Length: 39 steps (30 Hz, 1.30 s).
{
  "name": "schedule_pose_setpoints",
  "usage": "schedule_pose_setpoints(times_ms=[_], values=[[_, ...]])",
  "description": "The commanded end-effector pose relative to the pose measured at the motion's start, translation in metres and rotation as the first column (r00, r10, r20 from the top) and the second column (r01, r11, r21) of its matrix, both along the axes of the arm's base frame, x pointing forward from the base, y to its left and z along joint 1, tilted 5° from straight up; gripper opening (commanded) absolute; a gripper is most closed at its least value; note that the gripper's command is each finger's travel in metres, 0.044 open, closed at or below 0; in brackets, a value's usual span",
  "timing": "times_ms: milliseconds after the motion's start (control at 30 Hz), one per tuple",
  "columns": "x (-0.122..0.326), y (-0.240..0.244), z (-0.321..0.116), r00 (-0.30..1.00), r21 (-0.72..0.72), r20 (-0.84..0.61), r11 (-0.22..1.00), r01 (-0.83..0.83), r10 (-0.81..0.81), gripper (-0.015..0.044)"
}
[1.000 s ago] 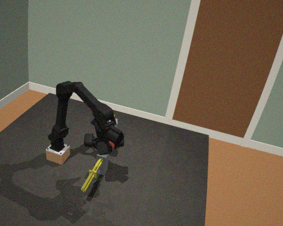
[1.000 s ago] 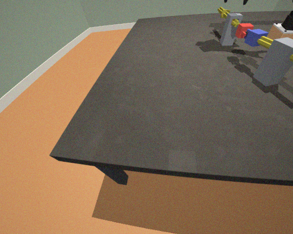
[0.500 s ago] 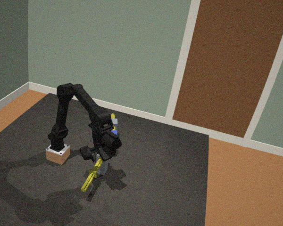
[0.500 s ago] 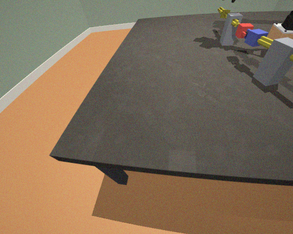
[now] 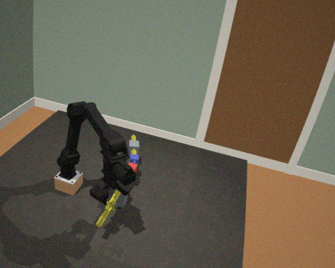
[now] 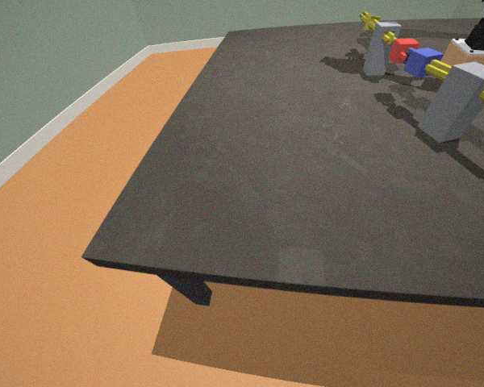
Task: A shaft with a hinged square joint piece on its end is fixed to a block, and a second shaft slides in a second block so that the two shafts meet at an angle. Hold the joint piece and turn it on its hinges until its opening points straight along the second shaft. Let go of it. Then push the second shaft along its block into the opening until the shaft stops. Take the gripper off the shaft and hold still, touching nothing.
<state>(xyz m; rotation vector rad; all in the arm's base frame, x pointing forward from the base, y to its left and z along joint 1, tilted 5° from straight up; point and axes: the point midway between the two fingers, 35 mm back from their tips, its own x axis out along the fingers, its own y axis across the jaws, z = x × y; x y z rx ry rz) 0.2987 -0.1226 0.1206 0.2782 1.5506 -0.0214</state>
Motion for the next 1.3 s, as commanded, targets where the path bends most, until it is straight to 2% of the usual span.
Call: schedule_pose_setpoints(times_ms=[0, 233, 433, 833, 1267], values=[[-0.001, -0.016, 0.001, 0.995, -0.042, 0.007, 0.994, -0.103, 0.103, 0.0440], [-0.006, -0.046, 0.001, 0.955, -0.107, -0.013, 0.949, -0.296, 0.297, 0.0440], [-0.006, -0.047, 0.000, 0.960, -0.108, -0.013, 0.954, -0.280, 0.280, 0.0440], [-0.005, -0.047, -0.019, 0.993, -0.098, -0.007, 0.988, 0.120, -0.121, 0.0440], [-0.006, -0.047, -0.039, 0.844, -0.074, -0.012, 0.842, 0.534, -0.536, 0.0440]])
